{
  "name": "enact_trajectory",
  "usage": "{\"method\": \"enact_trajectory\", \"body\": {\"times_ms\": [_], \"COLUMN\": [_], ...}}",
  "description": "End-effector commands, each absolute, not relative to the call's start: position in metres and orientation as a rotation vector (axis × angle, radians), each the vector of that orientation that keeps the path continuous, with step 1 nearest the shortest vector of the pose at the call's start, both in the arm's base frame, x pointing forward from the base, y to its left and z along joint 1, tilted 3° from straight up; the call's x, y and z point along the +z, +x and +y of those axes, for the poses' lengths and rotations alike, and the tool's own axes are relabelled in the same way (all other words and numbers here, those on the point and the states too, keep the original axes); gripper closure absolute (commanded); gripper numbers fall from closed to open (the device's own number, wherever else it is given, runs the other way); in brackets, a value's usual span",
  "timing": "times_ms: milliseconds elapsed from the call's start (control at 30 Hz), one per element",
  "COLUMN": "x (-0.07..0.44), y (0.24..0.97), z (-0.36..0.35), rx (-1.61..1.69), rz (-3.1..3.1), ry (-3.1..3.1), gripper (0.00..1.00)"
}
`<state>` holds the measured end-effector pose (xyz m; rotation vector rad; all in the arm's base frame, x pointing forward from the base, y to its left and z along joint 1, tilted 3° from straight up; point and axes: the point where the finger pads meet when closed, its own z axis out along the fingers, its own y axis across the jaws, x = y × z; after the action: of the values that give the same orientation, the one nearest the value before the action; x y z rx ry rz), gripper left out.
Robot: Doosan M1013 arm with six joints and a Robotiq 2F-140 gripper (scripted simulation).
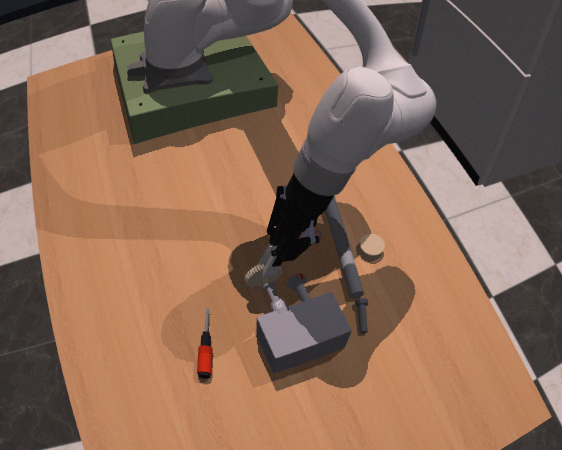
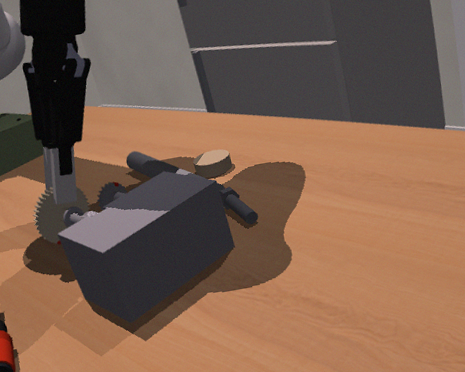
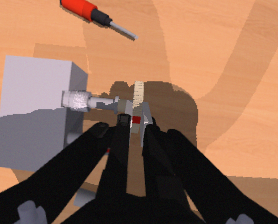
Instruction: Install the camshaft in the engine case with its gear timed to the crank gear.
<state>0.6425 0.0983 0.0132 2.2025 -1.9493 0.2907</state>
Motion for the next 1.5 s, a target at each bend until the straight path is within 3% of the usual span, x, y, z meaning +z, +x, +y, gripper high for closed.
{"method": "enact_trajectory", "body": {"times_ms": [0,1467], "x": [0.013,0.013], "y": [0.642,0.661], "z": [0.098,0.101], "rx": [0.291,0.291], "rz": [-1.949,-1.949], "ry": [2.203,2.203], "gripper": [0.95,0.95]}}
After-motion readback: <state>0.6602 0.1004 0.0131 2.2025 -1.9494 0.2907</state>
